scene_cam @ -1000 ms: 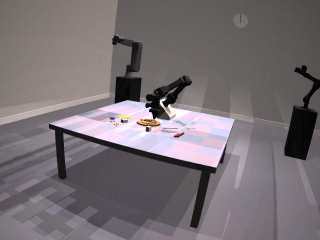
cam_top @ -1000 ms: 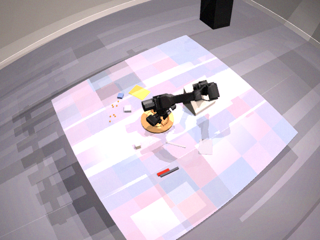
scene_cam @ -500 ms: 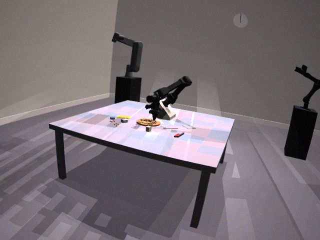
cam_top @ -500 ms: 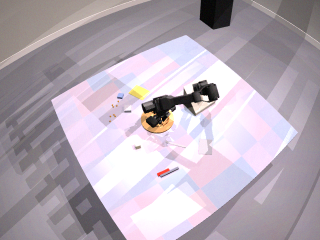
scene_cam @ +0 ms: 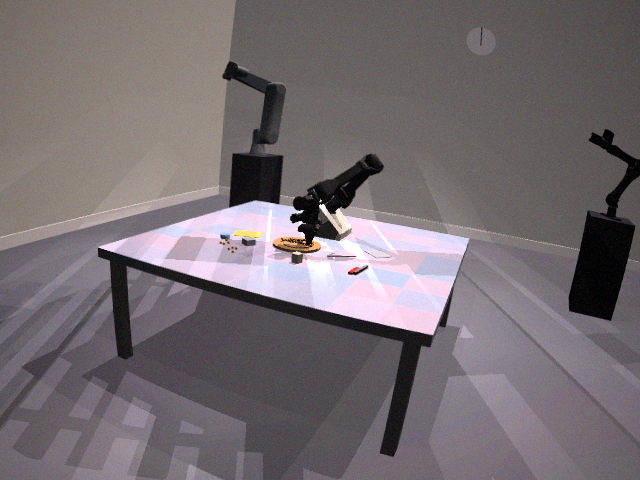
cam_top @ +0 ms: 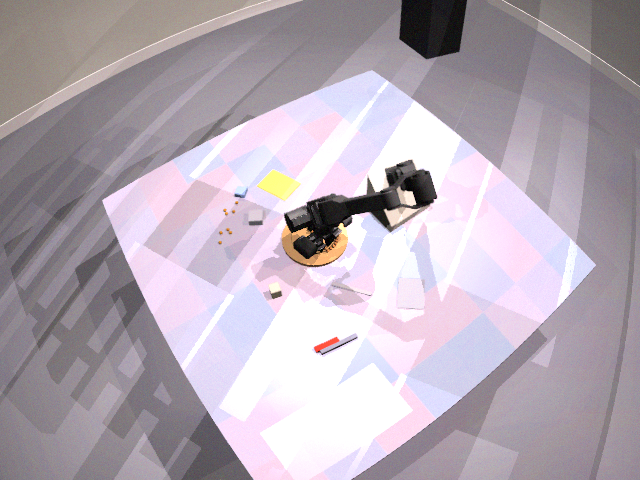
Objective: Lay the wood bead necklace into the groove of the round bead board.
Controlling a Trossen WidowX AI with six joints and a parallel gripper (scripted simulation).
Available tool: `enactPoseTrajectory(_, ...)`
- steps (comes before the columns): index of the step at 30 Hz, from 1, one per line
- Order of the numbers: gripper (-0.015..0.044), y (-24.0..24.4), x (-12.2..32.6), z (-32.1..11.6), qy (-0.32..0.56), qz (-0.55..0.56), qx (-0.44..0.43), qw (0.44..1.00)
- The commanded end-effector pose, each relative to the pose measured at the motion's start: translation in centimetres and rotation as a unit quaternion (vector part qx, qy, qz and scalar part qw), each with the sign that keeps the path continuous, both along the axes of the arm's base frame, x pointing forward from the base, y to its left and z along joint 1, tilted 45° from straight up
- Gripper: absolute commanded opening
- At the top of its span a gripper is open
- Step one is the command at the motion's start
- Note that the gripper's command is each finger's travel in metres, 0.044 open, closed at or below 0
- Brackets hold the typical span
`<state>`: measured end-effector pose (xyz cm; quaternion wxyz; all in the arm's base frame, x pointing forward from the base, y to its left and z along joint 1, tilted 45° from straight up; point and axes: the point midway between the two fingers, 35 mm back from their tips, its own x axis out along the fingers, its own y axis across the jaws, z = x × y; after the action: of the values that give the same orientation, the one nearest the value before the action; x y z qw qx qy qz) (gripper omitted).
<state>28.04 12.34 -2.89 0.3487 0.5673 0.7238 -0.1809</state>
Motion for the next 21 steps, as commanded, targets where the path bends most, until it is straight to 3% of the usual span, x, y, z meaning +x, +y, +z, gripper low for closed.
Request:
enactPoseTrajectory(1, 0.012, 0.14, -0.29, -0.21, 0.006, 0.0, 0.002, 1.0)
enactPoseTrajectory(2, 0.012, 0.14, -0.29, -0.21, 0.006, 0.0, 0.002, 1.0)
enactPoseTrajectory(7, 0.0, 0.03, -0.07, -0.07, 0.001, 0.0, 0.0, 1.0)
enactPoseTrajectory(21, 0.0, 0.03, -0.07, -0.07, 0.001, 0.0, 0.0, 1.0)
